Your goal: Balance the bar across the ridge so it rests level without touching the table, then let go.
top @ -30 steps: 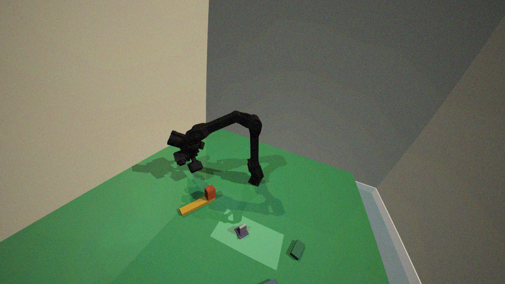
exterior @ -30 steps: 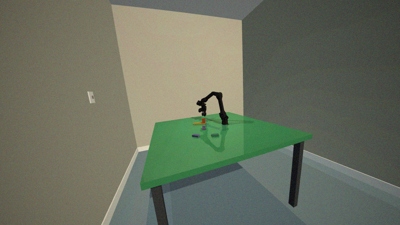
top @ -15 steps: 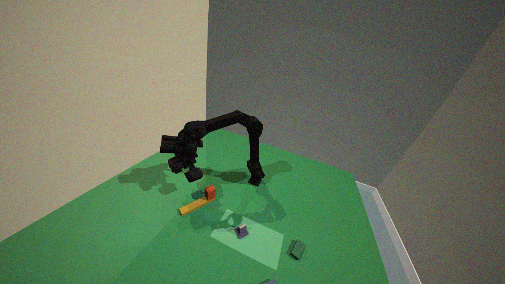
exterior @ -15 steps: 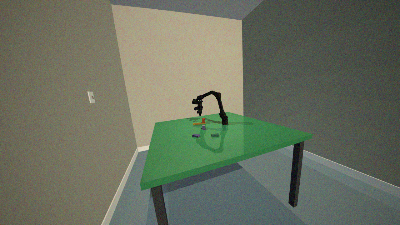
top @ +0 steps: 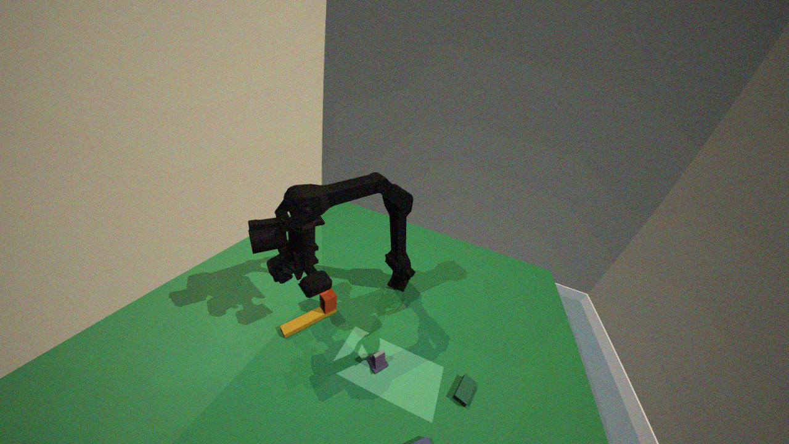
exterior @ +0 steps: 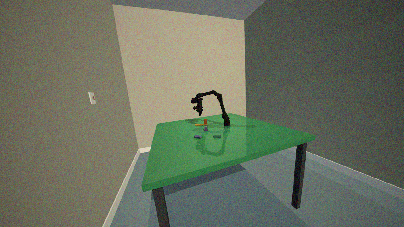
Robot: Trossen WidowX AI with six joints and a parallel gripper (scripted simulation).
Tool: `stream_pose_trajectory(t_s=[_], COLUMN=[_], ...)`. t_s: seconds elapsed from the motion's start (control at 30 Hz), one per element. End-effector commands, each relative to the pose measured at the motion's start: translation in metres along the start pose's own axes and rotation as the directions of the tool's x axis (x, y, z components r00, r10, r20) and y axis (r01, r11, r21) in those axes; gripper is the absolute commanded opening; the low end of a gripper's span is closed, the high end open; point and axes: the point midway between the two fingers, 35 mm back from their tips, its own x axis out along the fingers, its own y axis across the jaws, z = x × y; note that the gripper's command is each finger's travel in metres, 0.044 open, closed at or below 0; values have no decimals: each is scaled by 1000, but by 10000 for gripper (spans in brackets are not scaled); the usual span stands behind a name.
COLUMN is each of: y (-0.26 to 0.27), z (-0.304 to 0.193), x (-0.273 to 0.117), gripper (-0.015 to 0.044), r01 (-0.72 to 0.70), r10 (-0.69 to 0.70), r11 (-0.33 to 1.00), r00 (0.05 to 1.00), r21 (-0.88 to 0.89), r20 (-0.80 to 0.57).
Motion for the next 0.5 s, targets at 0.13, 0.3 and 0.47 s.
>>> stream_pose_trajectory(t_s=[0.13,0.3,0.47], y=[13,13,14], z=[-1,2,3], x=[-4,22,55], gripper=[315,315,315], r01=[-33,-33,-32], r10=[33,33,33], r11=[999,999,999], r00=[999,999,999], r21=[14,14,14], r20=[-13,-13,-13])
